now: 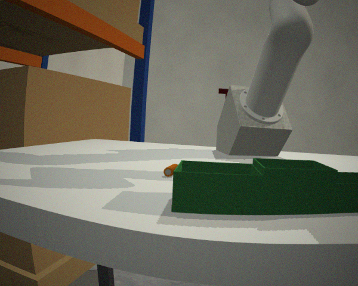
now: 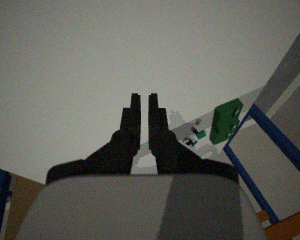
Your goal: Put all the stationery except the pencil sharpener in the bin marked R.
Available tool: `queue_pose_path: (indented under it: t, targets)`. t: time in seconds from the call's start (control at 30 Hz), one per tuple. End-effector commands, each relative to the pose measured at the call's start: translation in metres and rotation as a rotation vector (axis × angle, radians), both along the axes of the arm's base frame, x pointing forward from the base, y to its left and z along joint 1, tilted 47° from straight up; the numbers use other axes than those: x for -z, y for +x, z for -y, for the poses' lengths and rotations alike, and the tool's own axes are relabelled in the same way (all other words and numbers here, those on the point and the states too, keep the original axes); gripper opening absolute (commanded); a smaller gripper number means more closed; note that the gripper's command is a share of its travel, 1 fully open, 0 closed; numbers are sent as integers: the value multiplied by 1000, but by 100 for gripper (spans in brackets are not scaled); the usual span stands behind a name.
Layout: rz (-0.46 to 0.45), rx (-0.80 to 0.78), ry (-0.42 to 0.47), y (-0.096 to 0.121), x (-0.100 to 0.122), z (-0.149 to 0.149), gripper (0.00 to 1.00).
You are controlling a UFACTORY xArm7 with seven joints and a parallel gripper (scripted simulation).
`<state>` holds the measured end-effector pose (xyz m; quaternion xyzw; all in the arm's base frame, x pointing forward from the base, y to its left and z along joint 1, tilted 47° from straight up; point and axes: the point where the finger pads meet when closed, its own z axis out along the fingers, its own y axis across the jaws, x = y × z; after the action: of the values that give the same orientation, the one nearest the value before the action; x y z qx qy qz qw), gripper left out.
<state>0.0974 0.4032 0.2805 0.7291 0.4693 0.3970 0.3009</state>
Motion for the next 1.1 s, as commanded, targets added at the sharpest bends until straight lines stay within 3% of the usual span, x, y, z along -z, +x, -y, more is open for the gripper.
queue_pose_path:
  t: [0.0, 0.07, 0.13, 0.27, 0.43, 0.6, 1.07]
  targets:
    - [-2, 10, 1, 23, -6, 13, 7]
    - [-2, 10, 1, 27, -7, 15, 7]
    - [-40, 102, -6, 40, -10, 25, 7]
    - [-46, 117, -7, 67, -15, 45, 7]
    - [-67, 162, -7, 74, -16, 52, 7]
    - [-95, 220, -6, 104, -22, 81, 7]
    - [-206, 410, 22, 146, -28, 140, 7]
